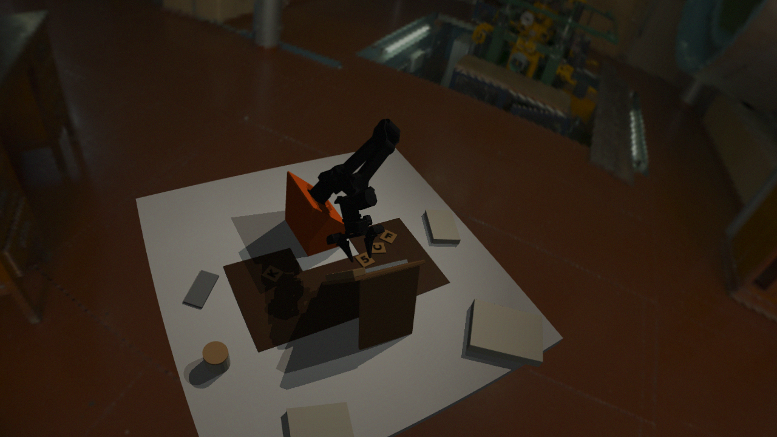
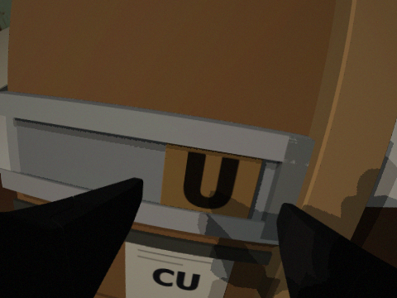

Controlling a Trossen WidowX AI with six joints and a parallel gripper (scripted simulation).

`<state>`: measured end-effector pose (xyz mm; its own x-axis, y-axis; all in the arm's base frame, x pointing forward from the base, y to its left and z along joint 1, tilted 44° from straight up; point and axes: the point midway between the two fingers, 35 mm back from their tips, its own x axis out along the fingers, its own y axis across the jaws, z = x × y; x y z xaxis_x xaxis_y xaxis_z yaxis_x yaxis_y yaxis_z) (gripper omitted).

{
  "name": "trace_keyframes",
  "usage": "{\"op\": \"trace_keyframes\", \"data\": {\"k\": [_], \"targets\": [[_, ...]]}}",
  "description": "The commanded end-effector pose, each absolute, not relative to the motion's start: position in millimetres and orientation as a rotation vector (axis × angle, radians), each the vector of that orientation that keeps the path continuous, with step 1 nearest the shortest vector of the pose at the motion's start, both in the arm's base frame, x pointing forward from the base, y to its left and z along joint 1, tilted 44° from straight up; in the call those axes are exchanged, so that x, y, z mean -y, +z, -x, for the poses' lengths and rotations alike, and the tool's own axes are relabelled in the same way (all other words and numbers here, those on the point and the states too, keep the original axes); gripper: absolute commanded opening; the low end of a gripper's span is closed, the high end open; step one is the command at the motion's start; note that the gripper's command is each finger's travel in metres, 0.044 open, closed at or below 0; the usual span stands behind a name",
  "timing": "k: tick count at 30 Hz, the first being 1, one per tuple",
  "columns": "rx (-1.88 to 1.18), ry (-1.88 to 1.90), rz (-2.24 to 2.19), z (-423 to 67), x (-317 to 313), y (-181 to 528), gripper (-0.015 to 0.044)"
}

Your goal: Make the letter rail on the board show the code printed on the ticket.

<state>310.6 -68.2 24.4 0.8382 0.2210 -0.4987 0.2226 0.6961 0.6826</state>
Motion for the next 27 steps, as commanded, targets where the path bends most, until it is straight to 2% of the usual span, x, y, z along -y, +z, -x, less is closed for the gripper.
{"op": "trace_keyframes", "data": {"k": [1, 24, 27], "targets": [[-0.599, 0.005, -0.813, -307.6, 66.7, 24.4, 0.0295], [-0.599, 0.005, -0.814, -302.8, 64.1, 24.5, 0.0295], [-0.597, -0.001, -0.815, -304.5, 66.1, 25.4, 0.0216]]}}
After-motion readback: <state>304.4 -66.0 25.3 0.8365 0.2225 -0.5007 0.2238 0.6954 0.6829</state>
